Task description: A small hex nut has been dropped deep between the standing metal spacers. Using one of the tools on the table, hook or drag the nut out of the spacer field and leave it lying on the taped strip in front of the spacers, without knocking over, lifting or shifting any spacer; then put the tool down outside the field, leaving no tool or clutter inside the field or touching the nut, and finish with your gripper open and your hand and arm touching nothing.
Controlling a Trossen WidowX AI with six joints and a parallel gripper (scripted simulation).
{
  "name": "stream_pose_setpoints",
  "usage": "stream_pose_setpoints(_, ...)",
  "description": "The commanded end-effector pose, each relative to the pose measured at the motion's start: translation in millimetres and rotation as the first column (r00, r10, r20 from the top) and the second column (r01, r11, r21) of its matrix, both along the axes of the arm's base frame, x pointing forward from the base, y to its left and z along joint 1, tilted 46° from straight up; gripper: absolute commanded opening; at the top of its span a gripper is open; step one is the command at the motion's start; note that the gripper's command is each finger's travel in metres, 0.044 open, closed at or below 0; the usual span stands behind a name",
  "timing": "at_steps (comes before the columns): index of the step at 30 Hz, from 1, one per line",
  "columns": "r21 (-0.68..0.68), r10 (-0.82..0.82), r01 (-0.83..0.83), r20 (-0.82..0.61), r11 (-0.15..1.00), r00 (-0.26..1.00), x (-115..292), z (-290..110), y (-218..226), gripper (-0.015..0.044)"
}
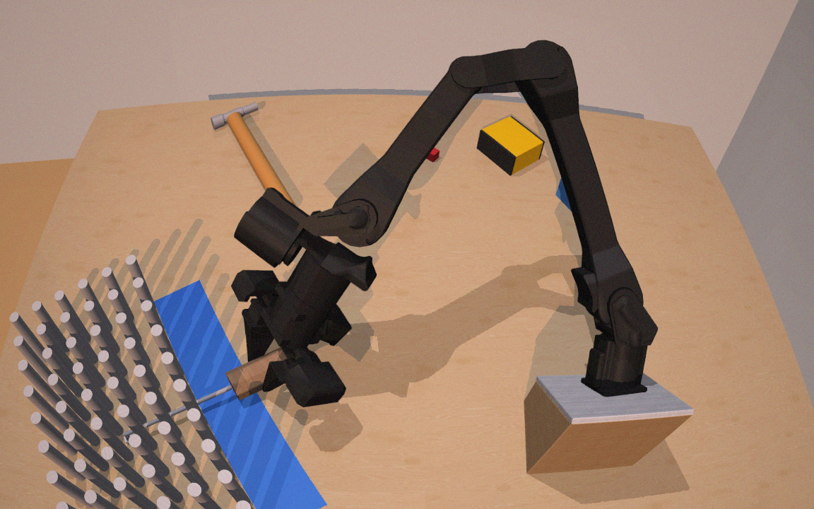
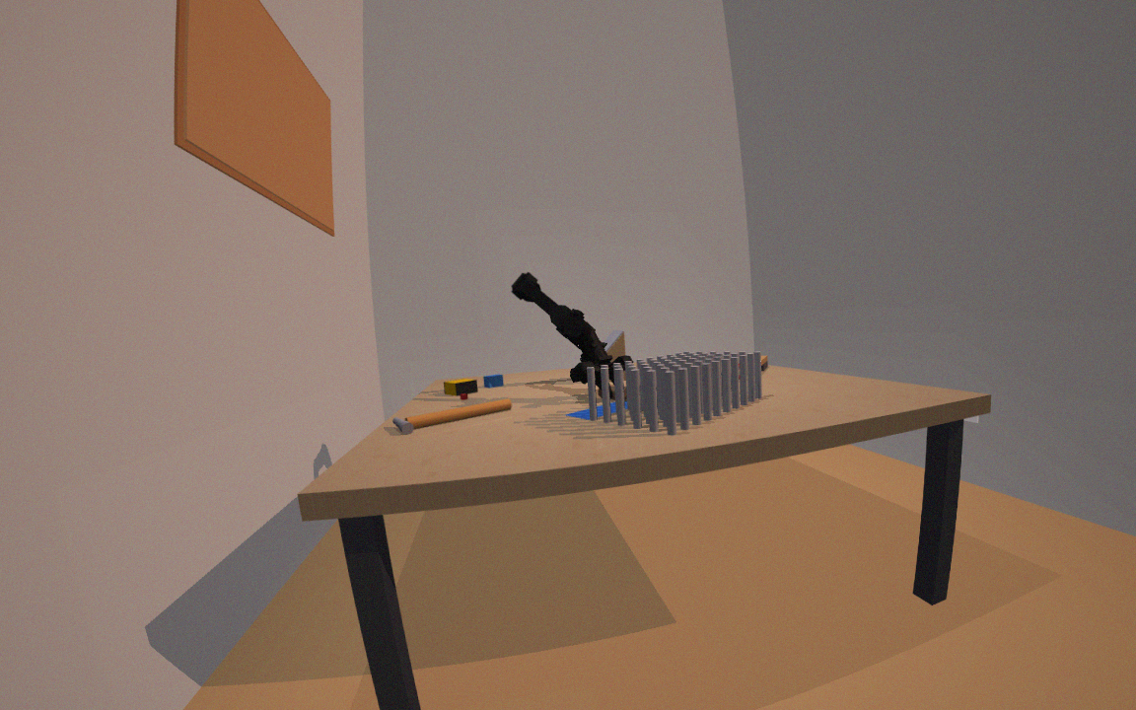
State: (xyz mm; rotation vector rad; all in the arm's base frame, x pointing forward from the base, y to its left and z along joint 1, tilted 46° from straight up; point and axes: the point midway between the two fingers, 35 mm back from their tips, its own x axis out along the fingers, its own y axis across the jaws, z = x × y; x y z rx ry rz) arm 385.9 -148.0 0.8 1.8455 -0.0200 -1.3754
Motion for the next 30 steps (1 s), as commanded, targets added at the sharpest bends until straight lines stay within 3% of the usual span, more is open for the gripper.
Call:
stream_pose_setpoints(1,0.0,0.007,-0.007,0.002,1.0,1.0,-3,2,0,0.0)
stream_pose_setpoints(30,0.0,0.007,-0.007,0.0,1.0,1.0,-21,9,-5,0.0)
